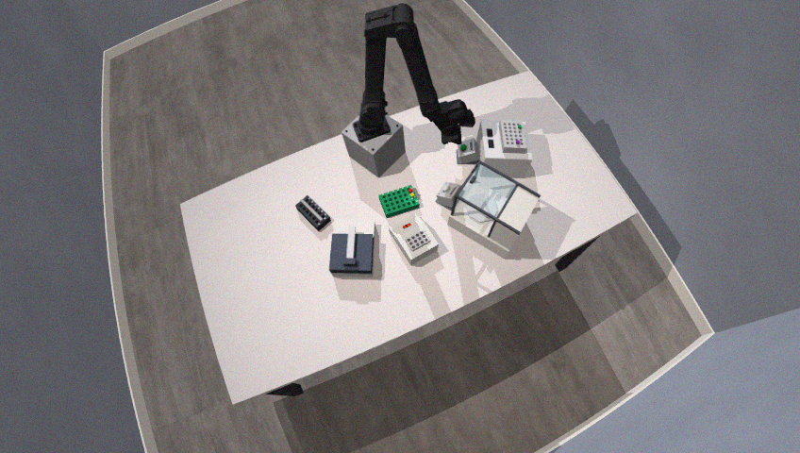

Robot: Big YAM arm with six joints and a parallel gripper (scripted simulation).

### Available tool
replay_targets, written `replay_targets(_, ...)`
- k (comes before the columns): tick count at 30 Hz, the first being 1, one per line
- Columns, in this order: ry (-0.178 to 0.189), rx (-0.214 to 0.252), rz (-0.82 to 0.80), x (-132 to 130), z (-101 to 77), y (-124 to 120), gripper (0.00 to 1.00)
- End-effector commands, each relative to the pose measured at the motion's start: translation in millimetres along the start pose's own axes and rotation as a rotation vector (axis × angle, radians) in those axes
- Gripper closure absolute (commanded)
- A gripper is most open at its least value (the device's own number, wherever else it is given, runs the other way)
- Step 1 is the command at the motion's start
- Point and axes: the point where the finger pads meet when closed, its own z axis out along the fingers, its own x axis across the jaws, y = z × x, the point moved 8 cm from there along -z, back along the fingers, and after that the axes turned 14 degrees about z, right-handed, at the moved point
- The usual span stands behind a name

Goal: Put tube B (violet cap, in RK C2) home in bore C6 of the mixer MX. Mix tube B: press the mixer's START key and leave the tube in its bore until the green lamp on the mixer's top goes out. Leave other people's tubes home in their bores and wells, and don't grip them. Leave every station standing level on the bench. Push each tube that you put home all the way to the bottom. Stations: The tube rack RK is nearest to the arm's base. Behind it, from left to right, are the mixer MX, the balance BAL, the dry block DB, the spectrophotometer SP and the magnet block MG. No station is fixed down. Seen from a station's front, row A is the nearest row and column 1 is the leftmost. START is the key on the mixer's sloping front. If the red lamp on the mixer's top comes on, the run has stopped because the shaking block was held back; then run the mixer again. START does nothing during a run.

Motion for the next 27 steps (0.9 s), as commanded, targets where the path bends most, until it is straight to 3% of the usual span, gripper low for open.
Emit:
replay_targets(1, 0.007, -0.039, 0.002, -1, 3.0, 15, 1.00)
replay_targets(27, 0.006, -0.038, 0.002, -1, 21.6, 16, 1.00)
